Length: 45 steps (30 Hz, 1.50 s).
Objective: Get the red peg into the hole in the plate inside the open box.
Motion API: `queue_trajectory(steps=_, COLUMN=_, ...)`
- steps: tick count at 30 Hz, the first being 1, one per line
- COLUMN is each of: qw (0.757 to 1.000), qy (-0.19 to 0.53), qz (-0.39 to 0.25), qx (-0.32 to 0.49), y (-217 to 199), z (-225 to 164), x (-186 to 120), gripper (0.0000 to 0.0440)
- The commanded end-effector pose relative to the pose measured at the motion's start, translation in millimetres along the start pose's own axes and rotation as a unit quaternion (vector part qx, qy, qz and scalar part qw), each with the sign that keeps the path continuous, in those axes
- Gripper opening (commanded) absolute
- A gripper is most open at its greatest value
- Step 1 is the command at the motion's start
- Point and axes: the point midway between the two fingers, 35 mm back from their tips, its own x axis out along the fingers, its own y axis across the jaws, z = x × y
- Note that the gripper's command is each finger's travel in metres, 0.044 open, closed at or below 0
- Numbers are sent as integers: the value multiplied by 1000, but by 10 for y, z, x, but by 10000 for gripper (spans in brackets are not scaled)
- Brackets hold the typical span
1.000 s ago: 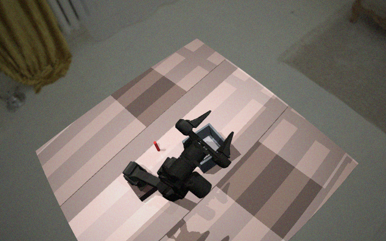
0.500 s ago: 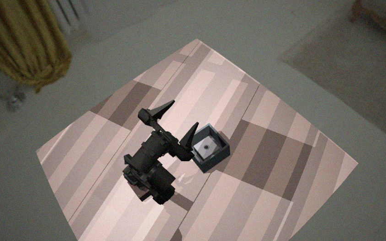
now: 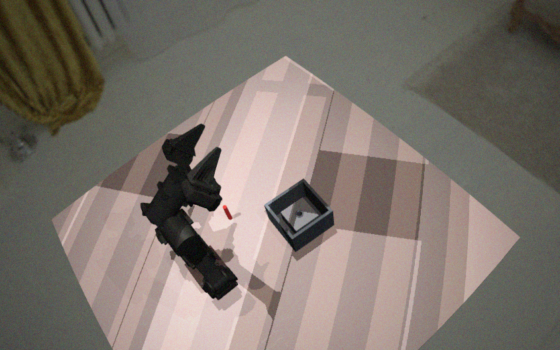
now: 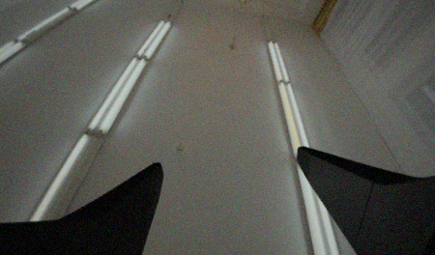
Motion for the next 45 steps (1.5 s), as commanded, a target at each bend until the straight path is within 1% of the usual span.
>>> queue_trajectory(steps=1, qw=998, qy=17, qz=-5, qx=-59, y=-233, z=-138, x=-42, gripper=440)
queue_trajectory(steps=6, qw=989, qy=38, qz=-11, qx=-142, y=-570, z=-297, x=-98, gripper=440)
queue_trajectory(steps=11, qw=973, qy=56, qz=-21, qx=-225, y=-936, z=-399, x=-141, gripper=440)
queue_trajectory(steps=16, qw=949, qy=71, qz=-36, qx=-305, y=-1326, z=-437, x=-172, gripper=440)
queue_trajectory(steps=22, qw=911, qy=86, qz=-60, qx=-398, y=-1817, z=-394, x=-197, gripper=440)
queue_trajectory(steps=27, qw=873, qy=96, qz=-86, qx=-470, y=-2224, z=-282, x=-211, gripper=440)
queue_trajectory(steps=33, qw=819, qy=104, qz=-123, qx=-551, y=-2687, z=-59, x=-226, gripper=440)
queue_trajectory(steps=39, qw=758, qy=108, qz=-168, qx=-621, y=-3123, z=263, x=-250, gripper=440)
queue_trajectory(steps=45, qw=691, qy=109, qz=-224, qx=-679, y=-3514, z=677, x=-298, gripper=440)
